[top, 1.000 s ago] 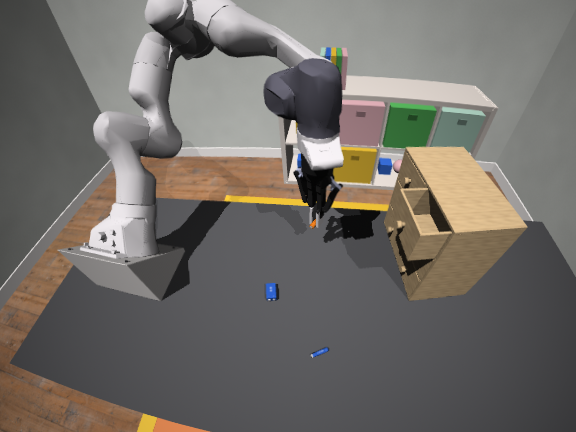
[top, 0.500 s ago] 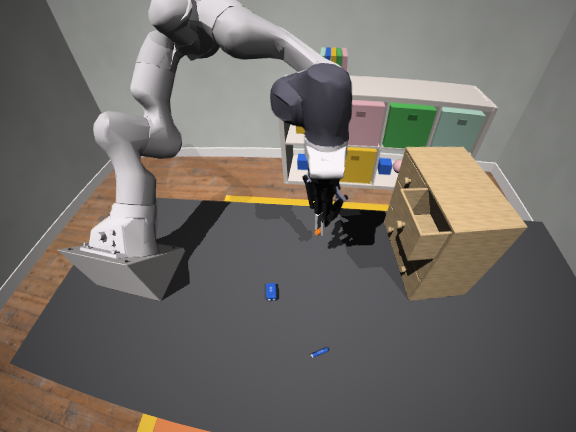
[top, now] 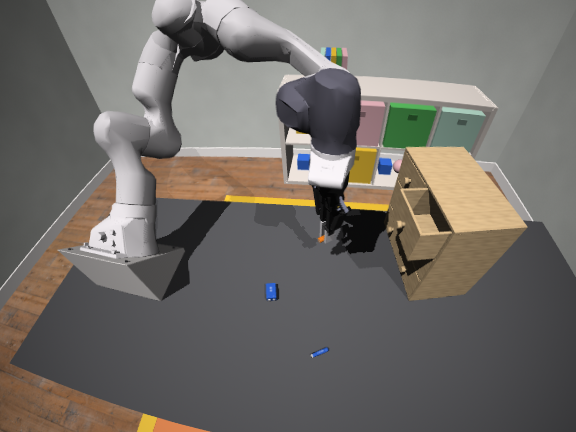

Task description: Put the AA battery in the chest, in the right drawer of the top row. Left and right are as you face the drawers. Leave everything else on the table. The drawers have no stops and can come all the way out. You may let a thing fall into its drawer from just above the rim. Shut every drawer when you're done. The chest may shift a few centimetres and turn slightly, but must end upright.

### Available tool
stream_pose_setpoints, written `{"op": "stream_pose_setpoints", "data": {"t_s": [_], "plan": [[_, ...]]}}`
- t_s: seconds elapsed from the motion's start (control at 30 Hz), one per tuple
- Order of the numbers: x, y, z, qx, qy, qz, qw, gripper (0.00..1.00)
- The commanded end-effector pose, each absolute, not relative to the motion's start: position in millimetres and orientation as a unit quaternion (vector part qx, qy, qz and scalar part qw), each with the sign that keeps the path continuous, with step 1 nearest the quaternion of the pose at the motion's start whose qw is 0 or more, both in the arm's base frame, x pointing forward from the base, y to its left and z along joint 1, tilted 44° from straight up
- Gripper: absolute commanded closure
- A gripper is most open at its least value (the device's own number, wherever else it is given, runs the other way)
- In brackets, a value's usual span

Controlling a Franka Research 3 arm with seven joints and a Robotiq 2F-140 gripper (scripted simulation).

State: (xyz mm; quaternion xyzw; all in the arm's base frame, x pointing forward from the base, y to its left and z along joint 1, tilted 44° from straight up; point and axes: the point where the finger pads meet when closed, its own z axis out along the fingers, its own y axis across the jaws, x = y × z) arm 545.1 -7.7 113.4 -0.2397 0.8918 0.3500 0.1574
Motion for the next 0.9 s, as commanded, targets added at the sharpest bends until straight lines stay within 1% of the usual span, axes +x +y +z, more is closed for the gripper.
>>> {"op": "stream_pose_setpoints", "data": {"t_s": [0.0,0.87], "plan": [[548.5,-12.5,108.0,-0.181,0.907,0.357,0.129,0.85],[560.3,-31.9,84.5,-0.078,0.923,0.367,0.088,0.85]]}}
